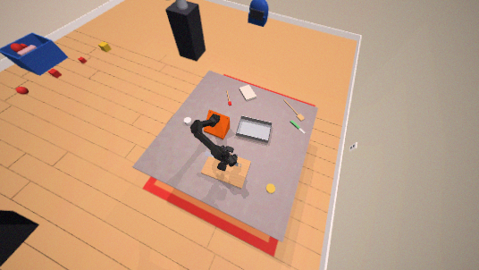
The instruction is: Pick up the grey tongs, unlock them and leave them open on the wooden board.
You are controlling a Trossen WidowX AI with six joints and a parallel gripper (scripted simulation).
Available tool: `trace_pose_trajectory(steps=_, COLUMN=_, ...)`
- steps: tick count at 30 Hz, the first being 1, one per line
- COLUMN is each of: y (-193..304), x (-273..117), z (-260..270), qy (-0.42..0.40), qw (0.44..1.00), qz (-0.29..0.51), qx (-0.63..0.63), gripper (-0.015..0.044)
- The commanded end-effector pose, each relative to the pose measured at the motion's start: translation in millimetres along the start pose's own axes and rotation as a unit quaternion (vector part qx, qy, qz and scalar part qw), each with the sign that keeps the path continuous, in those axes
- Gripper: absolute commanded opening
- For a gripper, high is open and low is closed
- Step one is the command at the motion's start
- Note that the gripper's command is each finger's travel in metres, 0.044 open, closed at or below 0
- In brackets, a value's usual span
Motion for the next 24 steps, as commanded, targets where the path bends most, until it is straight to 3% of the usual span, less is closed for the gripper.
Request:
trace_pose_trajectory(steps=1, y=7.1, x=0.4, z=-2.9, qy=-0.022, qw=1.0, qz=-0.017, qx=0.011, gripper=-0.015)
trace_pose_trajectory(steps=13, y=33.8, x=1.1, z=-13.0, qy=-0.128, qw=0.978, qz=-0.158, qx=0.055, gripper=-0.015)
trace_pose_trajectory(steps=24, y=56.5, x=-11.1, z=-20.6, qy=-0.164, qw=0.932, qz=-0.317, qx=0.063, gripper=-0.015)
Point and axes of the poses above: the point midway between the two fingers, 35 mm back from their tips, its own x axis out along the fingers, its own z axis across the jaws, y = z × x, the point moved 7 cm from there along -x, back along the fingers, and after that the axes turned 12 degrees about x, right-handed, at the moved point
